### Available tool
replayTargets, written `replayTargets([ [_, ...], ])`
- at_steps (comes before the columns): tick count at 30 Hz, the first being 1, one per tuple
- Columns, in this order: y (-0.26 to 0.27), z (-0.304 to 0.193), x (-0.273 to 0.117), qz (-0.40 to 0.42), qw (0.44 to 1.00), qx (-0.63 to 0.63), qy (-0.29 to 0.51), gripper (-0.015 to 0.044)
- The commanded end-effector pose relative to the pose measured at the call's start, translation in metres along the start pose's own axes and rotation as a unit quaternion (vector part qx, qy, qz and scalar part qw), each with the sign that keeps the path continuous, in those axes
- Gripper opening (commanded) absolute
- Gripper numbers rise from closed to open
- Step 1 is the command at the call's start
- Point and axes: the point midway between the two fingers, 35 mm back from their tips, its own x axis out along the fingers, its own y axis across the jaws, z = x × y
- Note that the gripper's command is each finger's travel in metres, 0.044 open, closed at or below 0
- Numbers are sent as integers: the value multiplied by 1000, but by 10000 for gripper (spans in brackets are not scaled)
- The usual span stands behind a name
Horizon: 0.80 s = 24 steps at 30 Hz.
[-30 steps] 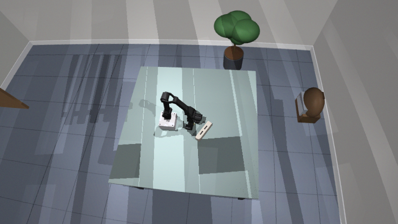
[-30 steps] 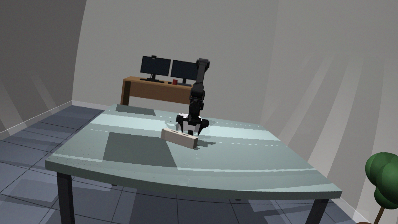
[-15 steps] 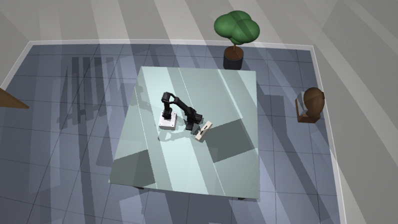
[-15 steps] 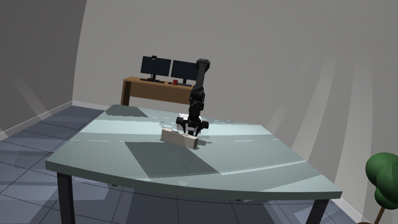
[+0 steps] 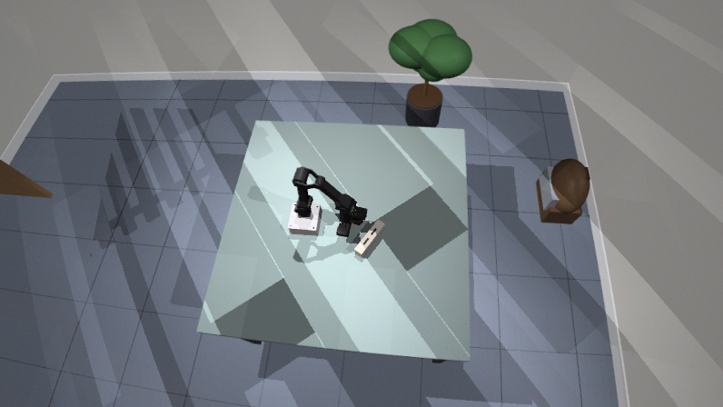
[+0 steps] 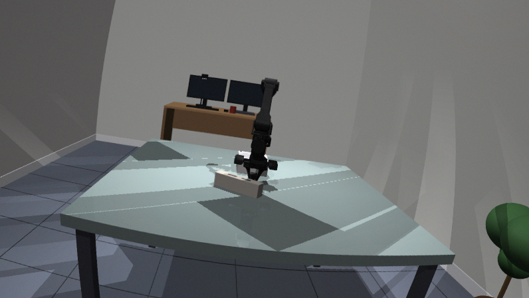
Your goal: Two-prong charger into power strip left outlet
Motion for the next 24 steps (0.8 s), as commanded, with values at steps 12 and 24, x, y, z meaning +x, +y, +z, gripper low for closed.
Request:
replayTargets([
  [12, -1, -7, -51, 2, 1000, -2, -5, 0],
  [24, 3, 4, -44, 5, 999, 51, -6, 0],
])
